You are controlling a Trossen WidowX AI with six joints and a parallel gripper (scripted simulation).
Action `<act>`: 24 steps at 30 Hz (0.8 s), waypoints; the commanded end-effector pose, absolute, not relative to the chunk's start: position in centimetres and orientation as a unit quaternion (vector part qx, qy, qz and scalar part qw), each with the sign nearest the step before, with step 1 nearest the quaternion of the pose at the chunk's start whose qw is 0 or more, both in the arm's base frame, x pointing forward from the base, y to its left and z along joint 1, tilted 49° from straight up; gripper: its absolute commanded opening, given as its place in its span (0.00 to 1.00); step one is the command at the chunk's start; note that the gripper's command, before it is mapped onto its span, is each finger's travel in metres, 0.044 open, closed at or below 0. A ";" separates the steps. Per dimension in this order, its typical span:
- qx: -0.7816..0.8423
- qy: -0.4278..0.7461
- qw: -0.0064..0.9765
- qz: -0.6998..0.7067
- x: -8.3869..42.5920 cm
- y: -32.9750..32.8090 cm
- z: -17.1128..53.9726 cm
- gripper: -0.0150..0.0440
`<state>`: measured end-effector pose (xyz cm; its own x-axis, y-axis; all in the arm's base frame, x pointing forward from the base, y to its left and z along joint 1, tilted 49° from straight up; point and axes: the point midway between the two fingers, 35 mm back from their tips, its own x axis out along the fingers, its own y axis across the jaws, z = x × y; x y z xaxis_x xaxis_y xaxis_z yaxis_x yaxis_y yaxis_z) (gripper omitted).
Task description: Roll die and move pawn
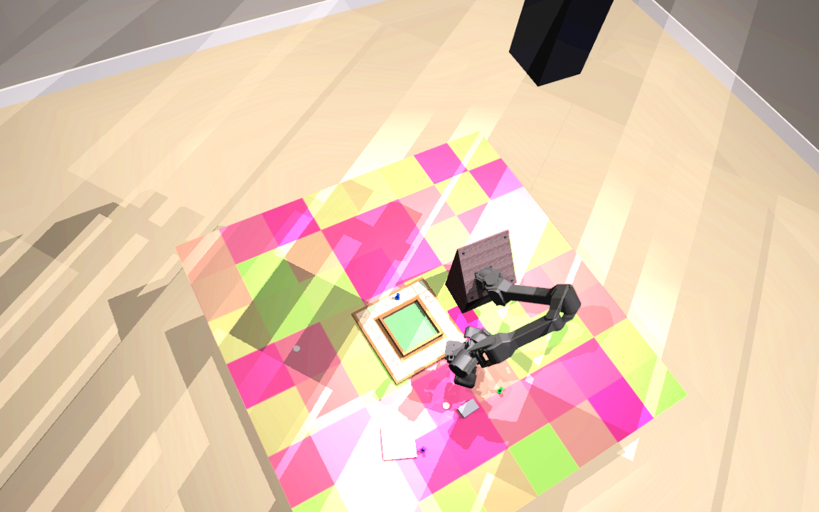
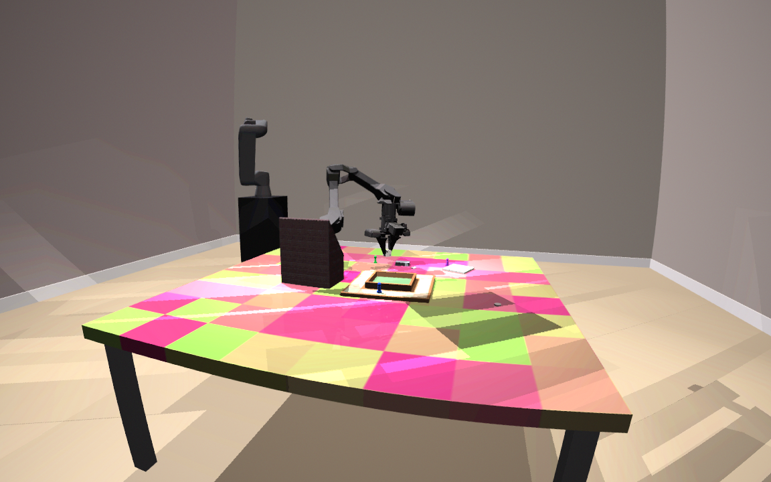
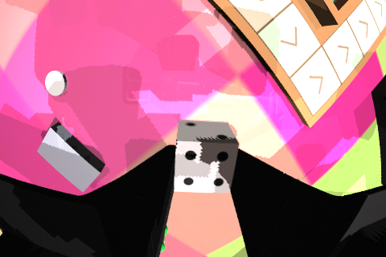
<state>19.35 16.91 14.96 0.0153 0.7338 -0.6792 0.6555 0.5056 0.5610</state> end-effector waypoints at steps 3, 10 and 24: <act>0.499 0.696 0.513 0.048 19.0 14.9 17.2 0.25; 0.507 0.694 0.508 0.053 18.3 12.9 19.3 0.25; 0.544 0.691 0.475 -0.008 21.6 11.0 16.5 0.25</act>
<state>20.56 11.67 17.57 0.0462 0.7496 -0.6603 0.7206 0.4328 0.5417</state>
